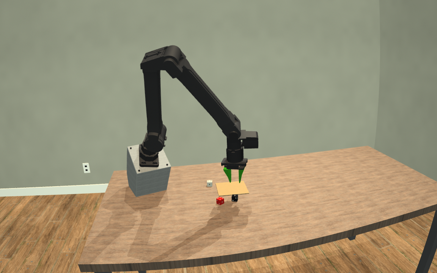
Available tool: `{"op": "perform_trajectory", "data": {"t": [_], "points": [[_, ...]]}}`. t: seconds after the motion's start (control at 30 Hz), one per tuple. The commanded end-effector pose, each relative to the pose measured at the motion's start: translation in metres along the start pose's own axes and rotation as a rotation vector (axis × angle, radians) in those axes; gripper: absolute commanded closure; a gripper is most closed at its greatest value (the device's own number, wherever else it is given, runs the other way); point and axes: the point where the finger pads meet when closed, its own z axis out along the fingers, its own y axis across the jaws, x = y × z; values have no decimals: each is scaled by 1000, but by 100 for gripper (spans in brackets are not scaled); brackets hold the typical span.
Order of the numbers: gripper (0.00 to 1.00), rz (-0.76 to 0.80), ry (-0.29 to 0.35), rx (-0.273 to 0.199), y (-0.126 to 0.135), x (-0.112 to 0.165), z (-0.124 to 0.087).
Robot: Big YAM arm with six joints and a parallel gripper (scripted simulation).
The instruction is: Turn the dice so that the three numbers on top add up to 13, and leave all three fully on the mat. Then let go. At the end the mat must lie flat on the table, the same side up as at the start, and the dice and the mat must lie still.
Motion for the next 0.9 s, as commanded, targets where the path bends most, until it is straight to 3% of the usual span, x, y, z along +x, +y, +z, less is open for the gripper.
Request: {"op": "perform_trajectory", "data": {"t": [0.0,0.87], "points": [[61,-9,-2,-9,1,-1,6],[61,-6,-1,-9,1,0,9]]}}
